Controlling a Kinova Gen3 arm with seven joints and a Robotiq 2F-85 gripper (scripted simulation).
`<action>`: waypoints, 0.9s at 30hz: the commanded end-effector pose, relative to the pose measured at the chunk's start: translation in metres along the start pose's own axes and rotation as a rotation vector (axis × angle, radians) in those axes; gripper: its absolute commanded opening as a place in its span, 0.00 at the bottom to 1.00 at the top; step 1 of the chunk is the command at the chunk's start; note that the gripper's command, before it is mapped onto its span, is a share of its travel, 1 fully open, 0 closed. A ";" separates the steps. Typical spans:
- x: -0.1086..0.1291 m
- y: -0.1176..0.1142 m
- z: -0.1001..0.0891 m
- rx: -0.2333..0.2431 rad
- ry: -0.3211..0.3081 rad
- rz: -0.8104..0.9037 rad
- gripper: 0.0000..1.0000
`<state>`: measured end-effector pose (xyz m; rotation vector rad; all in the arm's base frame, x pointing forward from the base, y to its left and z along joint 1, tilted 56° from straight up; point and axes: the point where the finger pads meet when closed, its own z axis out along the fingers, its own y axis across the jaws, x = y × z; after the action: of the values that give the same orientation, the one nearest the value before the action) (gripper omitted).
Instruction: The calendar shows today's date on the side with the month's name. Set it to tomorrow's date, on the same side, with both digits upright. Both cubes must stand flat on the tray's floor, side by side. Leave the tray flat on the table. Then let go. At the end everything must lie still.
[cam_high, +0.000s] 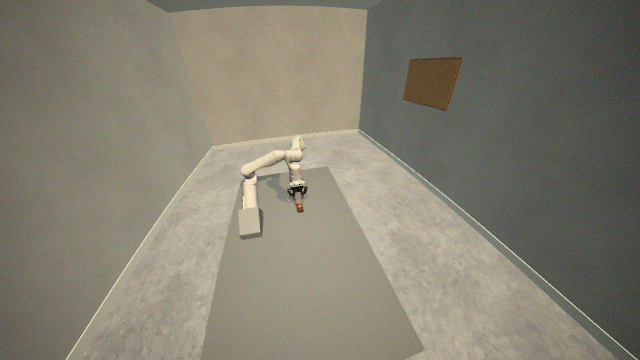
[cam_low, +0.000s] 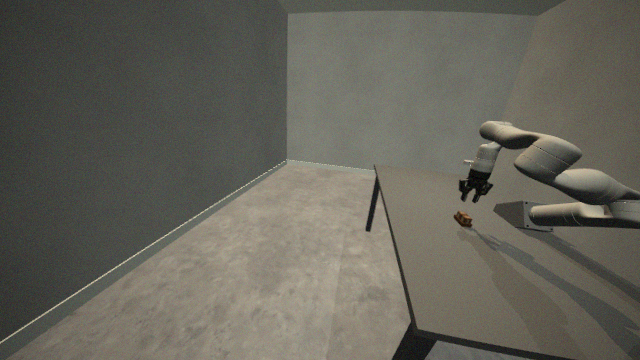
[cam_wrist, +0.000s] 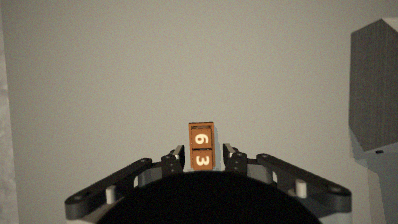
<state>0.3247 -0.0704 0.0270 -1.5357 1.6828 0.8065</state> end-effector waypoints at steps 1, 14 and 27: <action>0.001 -0.002 -0.006 0.010 0.003 -0.002 0.48; 0.001 -0.002 -0.007 0.010 0.003 -0.002 1.00; 0.001 -0.002 -0.007 0.010 0.003 -0.002 1.00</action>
<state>0.3255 -0.0760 0.0295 -1.5327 1.6842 0.7964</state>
